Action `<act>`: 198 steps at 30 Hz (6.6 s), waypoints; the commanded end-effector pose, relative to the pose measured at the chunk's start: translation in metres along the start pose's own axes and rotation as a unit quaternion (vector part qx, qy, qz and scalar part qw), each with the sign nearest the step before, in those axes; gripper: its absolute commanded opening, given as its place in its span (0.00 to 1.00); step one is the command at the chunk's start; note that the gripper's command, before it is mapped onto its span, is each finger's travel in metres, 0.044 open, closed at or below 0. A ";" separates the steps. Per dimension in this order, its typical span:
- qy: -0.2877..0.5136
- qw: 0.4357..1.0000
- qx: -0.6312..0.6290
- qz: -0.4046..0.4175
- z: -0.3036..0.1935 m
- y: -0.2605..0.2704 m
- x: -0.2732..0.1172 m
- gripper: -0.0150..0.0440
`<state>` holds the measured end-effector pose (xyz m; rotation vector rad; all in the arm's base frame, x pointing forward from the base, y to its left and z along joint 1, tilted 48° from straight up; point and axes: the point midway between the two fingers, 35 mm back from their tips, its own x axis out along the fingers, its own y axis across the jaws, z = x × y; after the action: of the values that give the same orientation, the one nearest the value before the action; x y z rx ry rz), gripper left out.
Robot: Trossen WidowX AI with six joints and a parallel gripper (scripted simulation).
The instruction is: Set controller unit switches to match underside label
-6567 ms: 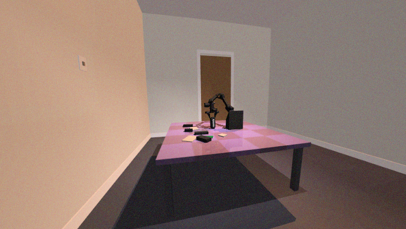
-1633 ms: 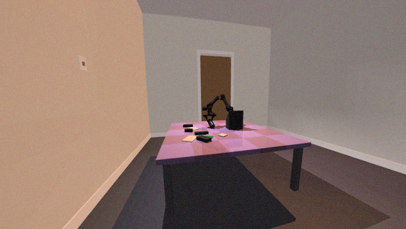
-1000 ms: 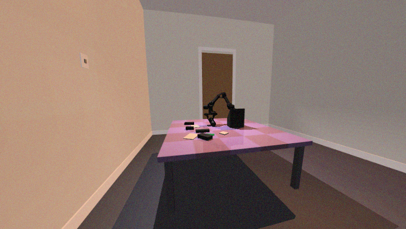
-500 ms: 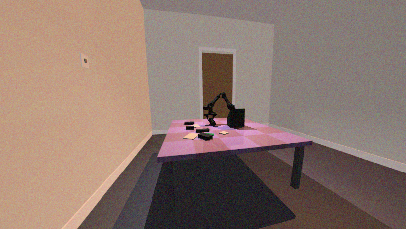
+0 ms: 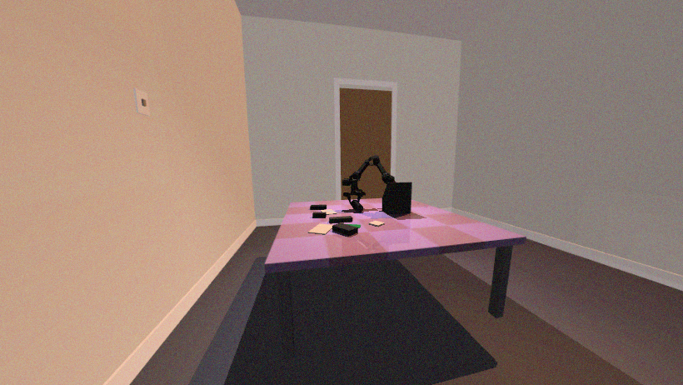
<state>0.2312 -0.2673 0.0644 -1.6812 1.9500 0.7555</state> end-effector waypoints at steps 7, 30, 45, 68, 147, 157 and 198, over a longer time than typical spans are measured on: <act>-0.005 1.000 -0.006 0.000 0.004 0.001 0.009 0.83; -0.005 1.000 -0.006 0.000 0.004 0.001 0.027 0.83; 0.000 1.000 0.000 0.000 0.001 0.000 0.028 0.92; -0.001 1.000 0.000 0.000 0.061 0.001 -0.012 1.00; -0.007 1.000 -0.012 0.002 0.007 -0.001 -0.036 1.00; -0.007 1.000 -0.012 0.002 0.007 -0.001 -0.036 1.00; -0.005 1.000 -0.012 0.000 0.007 0.000 0.024 1.00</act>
<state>0.2304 -0.2796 0.0473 -1.6876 1.9441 0.7727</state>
